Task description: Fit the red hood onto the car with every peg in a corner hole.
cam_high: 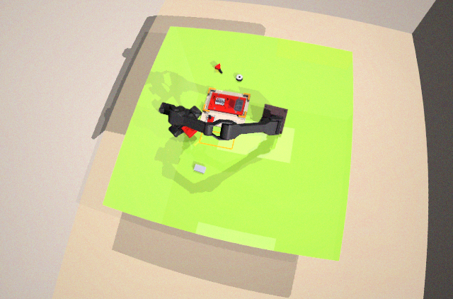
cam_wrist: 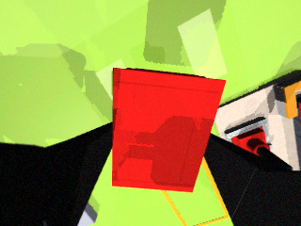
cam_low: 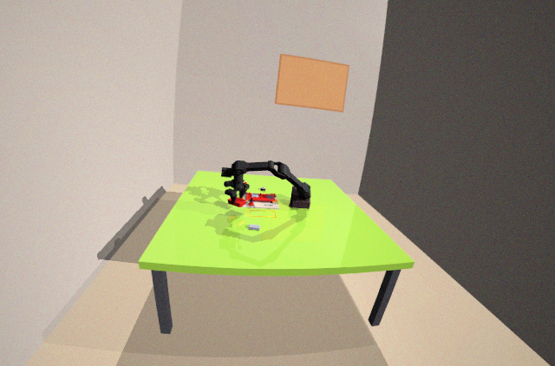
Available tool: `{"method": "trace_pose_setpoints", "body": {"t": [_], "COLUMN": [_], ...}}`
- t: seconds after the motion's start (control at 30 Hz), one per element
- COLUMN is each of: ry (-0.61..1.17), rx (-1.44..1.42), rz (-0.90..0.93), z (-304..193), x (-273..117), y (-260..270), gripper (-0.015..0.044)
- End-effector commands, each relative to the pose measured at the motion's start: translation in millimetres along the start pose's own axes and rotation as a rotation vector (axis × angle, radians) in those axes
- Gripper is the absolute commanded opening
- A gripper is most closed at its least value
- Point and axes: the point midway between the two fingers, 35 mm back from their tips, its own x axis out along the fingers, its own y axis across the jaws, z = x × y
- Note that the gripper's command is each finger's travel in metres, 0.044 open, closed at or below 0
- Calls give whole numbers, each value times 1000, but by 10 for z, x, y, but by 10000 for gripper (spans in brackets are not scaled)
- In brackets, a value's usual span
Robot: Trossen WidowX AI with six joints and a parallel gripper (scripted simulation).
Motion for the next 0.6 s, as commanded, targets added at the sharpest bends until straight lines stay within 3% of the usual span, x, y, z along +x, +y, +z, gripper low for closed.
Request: {"method": "trace_pose_setpoints", "body": {"t": [0.0,0.57], "ry": [1,-7], "rx": [-6,-12], "rz": [2,1], "z": [4,4], "x": [-102,-441], "y": [5,-11], "gripper": [0,0]}}
